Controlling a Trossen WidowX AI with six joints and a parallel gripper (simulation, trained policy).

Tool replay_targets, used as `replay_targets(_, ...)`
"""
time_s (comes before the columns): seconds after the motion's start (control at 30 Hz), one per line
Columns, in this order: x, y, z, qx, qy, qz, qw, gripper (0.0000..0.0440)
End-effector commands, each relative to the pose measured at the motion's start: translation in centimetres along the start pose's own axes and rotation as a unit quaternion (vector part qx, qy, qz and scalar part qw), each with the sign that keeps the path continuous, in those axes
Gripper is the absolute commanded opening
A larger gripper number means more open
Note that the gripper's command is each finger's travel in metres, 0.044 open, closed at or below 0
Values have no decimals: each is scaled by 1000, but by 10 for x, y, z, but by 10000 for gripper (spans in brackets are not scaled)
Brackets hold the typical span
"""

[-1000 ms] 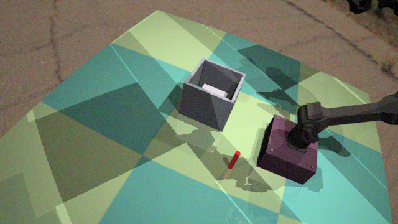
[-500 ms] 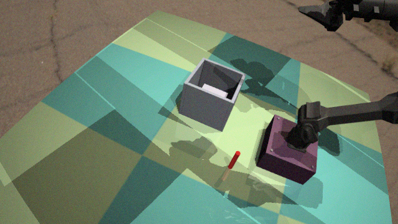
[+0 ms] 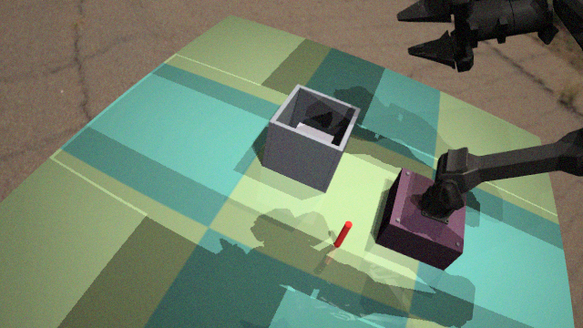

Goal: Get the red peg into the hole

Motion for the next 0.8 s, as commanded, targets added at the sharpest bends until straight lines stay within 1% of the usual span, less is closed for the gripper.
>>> replay_targets(0.0,17,-6,-2,31,26,-27,999,440)
replay_targets(0.37,59,-10,-17,107,103,-91,985,440)
replay_targets(0.77,91,2,-45,190,173,-145,955,440)
Point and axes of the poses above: the point midway between the two fingers, 35 mm back from their tips, its own x axis out along the fingers, its own y axis across the jaws, z = x × y, the point moved 6 cm from there along -x, back along the fingers, and after that the axes turned 2 degrees about -x, right-handed, at the moved point
